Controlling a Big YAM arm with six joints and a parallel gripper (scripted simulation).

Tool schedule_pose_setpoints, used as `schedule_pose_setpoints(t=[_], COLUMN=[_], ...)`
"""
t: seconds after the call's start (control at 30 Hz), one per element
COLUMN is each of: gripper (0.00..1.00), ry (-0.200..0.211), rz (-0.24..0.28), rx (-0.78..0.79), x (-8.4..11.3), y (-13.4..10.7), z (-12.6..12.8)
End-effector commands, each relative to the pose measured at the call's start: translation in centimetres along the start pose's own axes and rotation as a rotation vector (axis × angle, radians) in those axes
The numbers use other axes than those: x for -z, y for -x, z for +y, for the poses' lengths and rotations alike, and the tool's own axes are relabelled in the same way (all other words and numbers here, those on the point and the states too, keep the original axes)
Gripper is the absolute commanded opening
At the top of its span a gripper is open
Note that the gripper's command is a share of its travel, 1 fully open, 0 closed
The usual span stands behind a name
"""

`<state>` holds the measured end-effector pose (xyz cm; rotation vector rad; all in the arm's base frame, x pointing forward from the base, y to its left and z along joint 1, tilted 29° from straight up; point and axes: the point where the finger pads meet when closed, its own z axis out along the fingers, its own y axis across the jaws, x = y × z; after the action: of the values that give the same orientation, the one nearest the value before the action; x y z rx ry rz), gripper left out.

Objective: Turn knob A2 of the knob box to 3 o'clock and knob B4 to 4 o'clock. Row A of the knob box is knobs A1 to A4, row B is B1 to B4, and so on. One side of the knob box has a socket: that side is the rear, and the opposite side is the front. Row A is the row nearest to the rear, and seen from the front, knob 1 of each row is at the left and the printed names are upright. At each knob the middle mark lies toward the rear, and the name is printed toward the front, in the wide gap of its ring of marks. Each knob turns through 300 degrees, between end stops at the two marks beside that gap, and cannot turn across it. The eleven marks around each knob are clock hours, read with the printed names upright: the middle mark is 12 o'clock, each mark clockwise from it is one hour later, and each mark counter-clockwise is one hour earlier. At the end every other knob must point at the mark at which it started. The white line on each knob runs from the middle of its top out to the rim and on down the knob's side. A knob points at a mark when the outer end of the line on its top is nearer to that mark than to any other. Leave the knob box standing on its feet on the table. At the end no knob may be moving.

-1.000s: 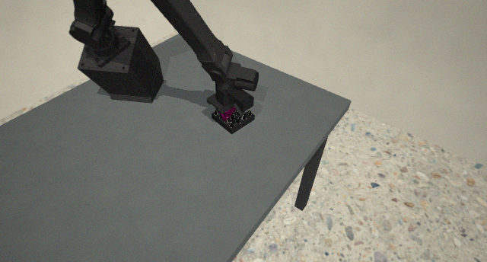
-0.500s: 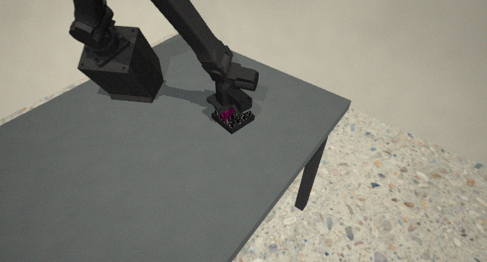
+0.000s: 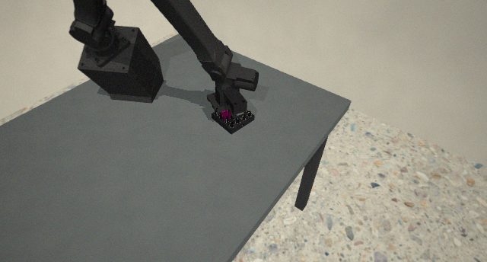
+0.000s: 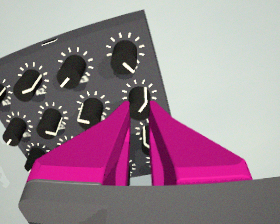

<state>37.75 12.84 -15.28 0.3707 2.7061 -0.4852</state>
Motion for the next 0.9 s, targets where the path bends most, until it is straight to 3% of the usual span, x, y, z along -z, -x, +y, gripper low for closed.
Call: schedule_pose_setpoints(t=[0.0, 0.87], gripper=[0.08, 0.08], ry=[0.028, 0.03], rz=[-0.029, -0.02], rx=[-0.133, -0.668], x=[0.43, 0.4], y=[1.56, 1.48], z=[1.24, 1.13])
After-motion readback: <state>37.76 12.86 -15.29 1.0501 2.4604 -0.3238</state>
